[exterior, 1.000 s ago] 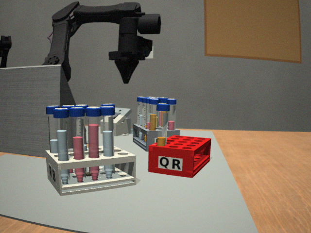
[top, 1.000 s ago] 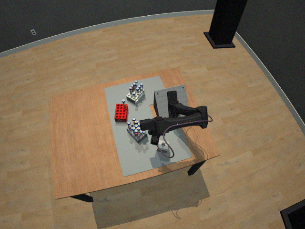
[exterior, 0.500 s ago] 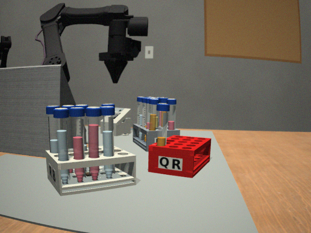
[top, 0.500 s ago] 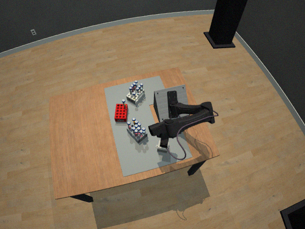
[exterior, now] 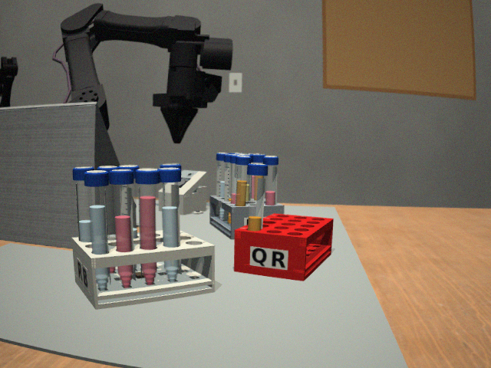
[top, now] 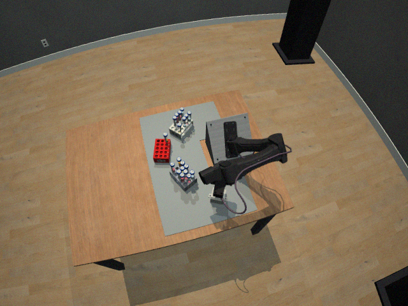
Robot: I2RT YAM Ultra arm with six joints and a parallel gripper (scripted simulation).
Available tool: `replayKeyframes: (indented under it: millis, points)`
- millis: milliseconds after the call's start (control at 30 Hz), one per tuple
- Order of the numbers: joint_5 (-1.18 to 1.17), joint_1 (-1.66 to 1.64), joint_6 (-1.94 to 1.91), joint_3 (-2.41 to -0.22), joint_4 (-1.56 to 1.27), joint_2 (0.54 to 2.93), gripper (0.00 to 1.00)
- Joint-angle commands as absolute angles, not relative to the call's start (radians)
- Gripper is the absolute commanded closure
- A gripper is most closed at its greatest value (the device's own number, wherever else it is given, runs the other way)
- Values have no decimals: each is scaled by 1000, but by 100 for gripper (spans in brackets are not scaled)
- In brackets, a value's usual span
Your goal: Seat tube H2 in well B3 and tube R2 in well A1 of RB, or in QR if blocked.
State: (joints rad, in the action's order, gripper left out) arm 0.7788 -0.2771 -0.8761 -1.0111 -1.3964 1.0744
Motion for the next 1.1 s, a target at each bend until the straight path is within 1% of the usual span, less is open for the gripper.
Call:
replayKeyframes:
  millis: [0,1067]
  points:
    - [769,-295,-817,-992,-1326,1051,100]
    - [695,-546,-489,-813,-932,1049,100]
